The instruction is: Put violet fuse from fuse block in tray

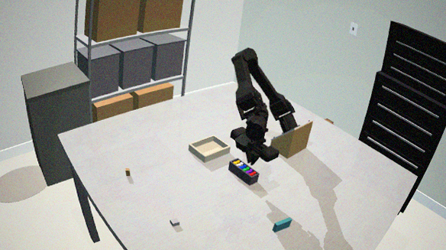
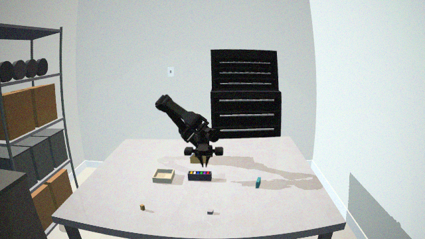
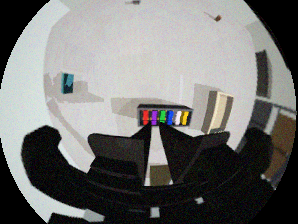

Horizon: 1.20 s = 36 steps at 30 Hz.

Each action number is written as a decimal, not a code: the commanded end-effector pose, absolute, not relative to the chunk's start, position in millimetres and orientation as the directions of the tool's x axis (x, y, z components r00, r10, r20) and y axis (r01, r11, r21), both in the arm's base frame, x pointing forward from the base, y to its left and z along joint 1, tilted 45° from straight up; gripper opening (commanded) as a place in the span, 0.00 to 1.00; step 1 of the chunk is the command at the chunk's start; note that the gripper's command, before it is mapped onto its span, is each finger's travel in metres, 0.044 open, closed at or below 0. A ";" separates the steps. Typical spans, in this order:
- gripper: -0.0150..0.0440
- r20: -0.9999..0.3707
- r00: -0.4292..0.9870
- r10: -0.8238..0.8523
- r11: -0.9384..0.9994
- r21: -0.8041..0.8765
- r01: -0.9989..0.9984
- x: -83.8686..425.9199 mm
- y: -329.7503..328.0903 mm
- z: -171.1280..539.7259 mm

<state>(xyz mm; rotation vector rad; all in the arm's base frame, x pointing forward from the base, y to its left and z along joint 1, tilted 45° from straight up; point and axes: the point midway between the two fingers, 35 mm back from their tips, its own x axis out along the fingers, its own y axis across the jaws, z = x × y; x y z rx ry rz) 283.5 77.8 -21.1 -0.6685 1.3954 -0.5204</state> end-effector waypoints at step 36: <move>0.36 -0.711 0.119 -0.693 0.710 -0.702 -0.058 284.4 55.3 -41.5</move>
